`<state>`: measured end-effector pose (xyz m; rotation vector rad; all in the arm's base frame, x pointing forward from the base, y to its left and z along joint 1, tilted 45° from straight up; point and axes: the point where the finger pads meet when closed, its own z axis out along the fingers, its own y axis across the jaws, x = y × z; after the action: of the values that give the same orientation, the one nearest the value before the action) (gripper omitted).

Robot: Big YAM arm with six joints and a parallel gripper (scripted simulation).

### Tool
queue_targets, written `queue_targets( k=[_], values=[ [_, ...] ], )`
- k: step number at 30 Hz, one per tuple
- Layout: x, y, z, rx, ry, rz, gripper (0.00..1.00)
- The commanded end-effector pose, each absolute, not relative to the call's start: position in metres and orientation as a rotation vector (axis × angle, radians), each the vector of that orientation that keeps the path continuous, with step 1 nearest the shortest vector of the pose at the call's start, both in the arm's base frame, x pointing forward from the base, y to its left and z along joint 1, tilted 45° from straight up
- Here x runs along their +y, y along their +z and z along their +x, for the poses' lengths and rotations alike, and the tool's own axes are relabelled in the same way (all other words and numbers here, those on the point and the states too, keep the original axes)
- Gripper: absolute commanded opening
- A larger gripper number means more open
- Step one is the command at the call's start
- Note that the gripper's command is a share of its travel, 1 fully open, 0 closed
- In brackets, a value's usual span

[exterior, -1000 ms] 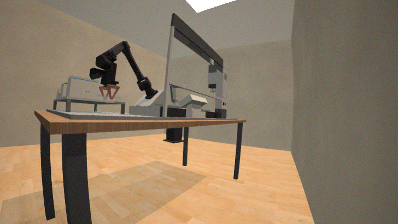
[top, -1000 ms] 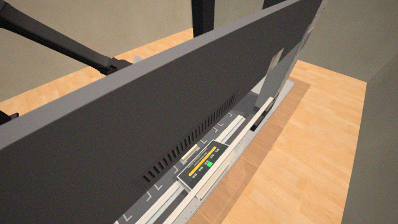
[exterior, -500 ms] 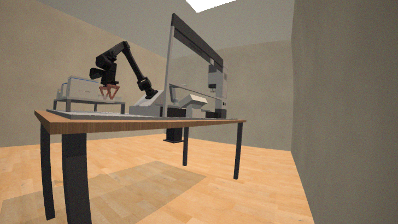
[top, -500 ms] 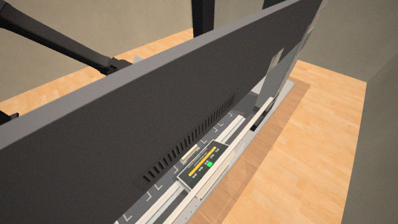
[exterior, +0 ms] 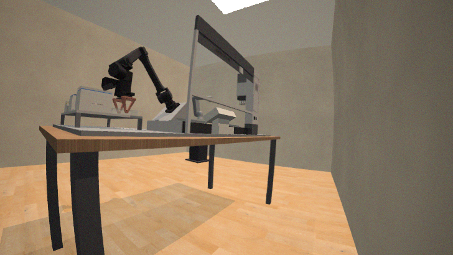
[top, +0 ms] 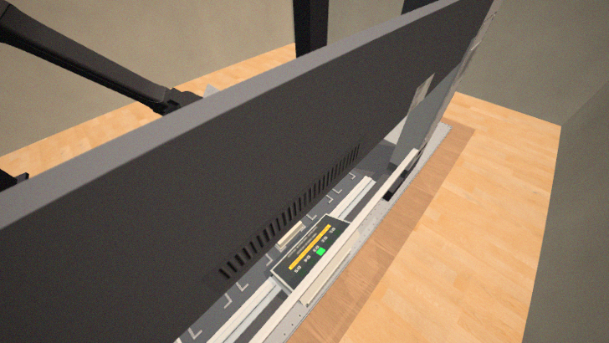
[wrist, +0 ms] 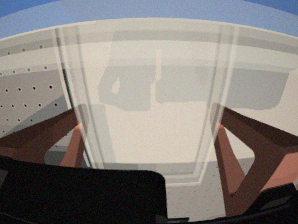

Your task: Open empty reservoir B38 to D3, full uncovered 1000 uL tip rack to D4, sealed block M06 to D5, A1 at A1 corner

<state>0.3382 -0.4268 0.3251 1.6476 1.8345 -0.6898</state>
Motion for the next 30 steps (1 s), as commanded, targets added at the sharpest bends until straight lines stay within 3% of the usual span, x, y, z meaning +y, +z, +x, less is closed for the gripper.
queue_targets(
  k=[1, 30],
  values=[
    [-0.431, 0.338, 0.342, 1.810, -0.688, 1.622, 0.00],
    [-0.438, 0.316, 0.338, 1.829, -0.694, 1.640, 0.00]
  ],
)
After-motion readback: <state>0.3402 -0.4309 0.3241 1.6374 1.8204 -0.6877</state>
